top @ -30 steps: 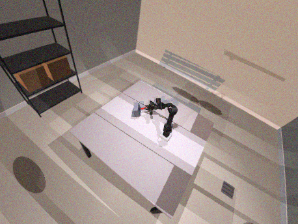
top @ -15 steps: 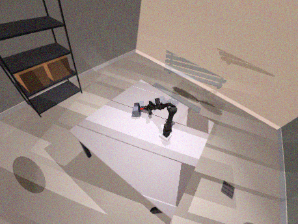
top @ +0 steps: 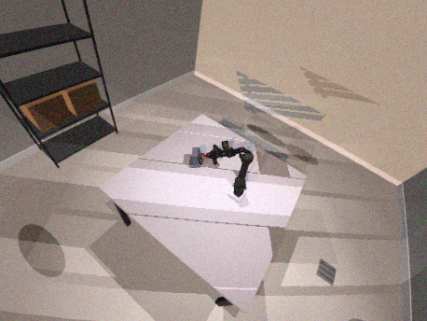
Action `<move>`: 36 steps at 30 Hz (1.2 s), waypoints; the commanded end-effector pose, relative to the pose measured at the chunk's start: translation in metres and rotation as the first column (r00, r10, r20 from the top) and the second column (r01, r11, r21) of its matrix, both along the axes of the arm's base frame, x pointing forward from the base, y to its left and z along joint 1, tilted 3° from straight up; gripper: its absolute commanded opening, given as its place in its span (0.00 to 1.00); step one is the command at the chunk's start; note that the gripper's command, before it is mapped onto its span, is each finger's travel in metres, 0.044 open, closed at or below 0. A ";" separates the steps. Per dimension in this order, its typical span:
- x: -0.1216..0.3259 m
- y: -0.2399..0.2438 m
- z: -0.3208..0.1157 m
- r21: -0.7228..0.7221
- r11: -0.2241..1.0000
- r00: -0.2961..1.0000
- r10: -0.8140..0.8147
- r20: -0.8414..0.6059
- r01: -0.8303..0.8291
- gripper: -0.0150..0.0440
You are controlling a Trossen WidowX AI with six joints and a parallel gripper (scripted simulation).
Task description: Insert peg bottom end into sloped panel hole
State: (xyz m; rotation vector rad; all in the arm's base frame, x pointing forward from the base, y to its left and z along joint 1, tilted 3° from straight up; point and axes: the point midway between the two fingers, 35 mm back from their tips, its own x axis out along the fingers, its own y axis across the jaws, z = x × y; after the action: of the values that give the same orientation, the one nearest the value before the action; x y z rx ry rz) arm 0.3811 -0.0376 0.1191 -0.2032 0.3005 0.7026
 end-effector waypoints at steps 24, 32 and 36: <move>0.011 0.007 -0.007 0.001 1.000 1.000 -0.003 -0.002 0.003 0.25; 0.015 0.010 -0.009 0.002 1.000 1.000 -0.003 -0.001 0.003 0.25; 0.017 0.012 -0.009 0.002 1.000 1.000 -0.003 -0.001 0.003 0.25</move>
State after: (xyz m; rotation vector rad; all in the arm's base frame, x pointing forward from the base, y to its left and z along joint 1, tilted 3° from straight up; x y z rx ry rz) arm 0.3950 -0.0264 0.1100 -0.2010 0.3003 0.7045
